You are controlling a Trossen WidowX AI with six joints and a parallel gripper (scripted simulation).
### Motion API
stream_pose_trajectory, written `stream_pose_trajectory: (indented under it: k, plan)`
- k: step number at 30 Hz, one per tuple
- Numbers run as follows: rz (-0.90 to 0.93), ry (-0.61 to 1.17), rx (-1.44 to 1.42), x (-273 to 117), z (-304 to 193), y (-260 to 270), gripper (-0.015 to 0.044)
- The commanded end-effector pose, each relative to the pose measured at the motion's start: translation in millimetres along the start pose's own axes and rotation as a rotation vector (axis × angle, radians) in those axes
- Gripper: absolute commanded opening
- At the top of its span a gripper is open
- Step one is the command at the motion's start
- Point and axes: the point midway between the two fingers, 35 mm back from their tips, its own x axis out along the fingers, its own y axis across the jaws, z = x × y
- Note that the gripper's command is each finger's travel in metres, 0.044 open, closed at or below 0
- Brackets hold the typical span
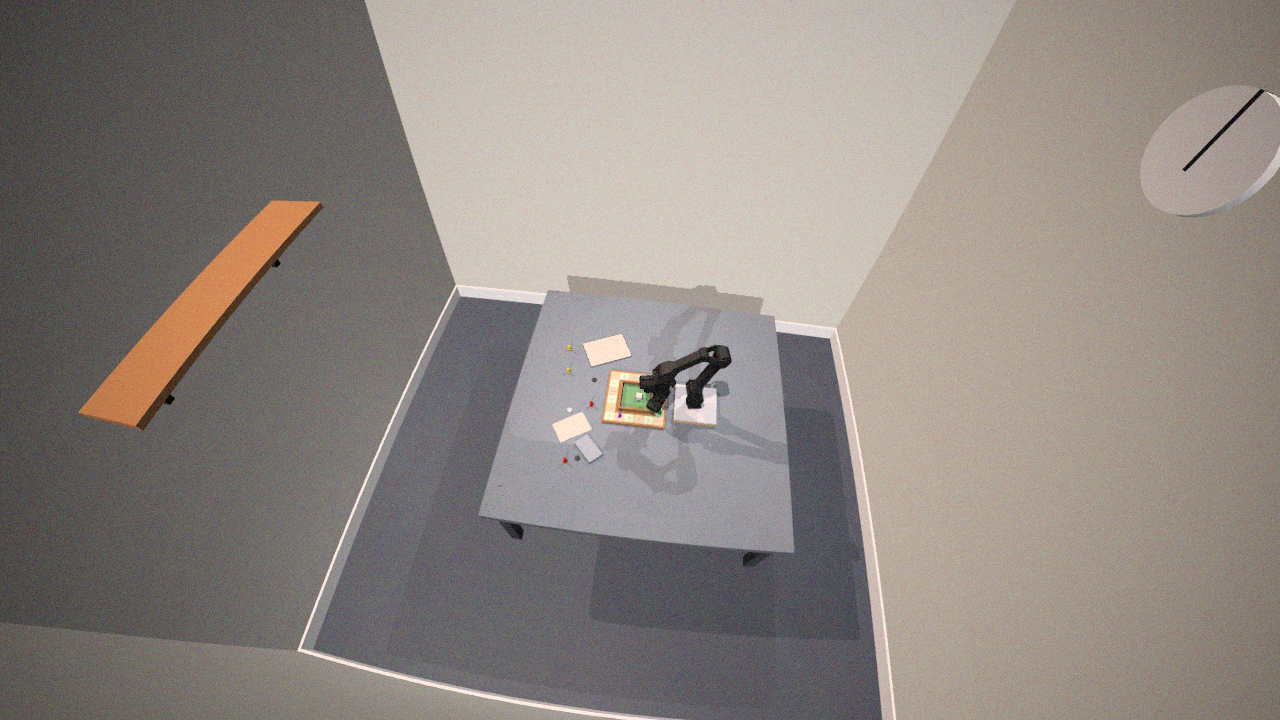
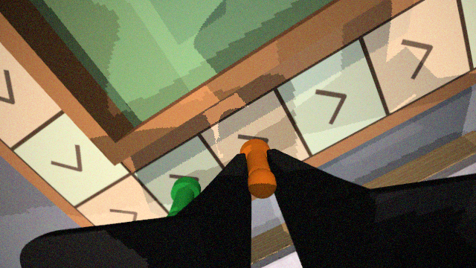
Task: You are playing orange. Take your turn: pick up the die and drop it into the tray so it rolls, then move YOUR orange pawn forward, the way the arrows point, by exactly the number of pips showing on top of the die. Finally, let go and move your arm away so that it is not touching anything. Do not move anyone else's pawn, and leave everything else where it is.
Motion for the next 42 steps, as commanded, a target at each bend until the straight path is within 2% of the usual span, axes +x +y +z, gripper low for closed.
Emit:
stream_pose_trajectory:
  k: [1, 23, 31, 42]
  plan:
    - [0.008, -0.007, -0.003, -18.5, 4.2, 4.1, 0.0000]
    - [0.009, -0.006, -0.003, -120.0, -4.9, 1.4, 0.0000]
    - [0.014, -0.004, 0.001, -117.4, 2.5, 0.6, 0.0000]
    - [0.023, -0.005, 0.008, -99.1, 47.7, -12.0, 0.0000]
